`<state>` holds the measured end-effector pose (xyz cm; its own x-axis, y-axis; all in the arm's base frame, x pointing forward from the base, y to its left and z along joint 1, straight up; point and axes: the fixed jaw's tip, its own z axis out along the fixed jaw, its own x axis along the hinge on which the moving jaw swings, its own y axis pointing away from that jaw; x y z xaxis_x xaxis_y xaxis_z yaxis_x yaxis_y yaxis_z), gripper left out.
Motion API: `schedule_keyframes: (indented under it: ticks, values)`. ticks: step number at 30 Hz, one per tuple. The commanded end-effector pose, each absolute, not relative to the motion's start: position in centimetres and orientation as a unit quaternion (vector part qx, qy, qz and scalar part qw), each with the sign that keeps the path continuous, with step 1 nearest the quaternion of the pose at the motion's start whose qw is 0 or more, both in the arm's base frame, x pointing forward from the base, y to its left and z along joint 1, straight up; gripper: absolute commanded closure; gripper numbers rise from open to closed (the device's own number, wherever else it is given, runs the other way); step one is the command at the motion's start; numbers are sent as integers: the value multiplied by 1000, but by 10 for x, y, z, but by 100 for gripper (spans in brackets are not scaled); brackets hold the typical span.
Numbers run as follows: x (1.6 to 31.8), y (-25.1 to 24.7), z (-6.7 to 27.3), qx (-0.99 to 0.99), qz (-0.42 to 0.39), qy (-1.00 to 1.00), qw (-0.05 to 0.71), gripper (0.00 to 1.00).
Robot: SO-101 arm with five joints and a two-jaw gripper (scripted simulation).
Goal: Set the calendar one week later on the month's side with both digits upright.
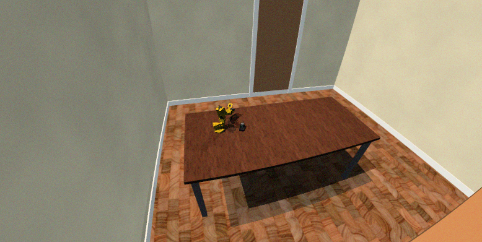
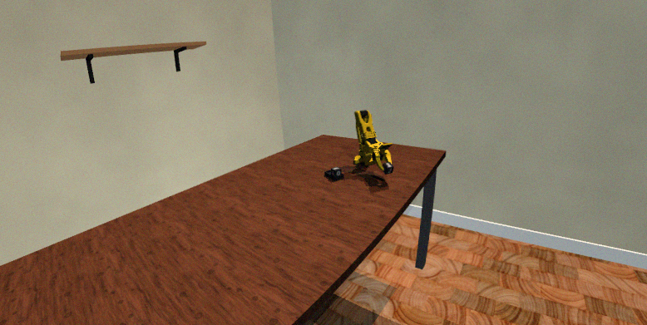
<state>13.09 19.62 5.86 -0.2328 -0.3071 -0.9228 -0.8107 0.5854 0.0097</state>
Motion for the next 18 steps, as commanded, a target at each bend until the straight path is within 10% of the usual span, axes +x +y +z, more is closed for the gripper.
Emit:
schedule_keyframes:
  ticks: [1,18]
  values:
    - [130,201,70,-370,274,727,510,100]
    - [131,201,67,-370,274,727,510,100]
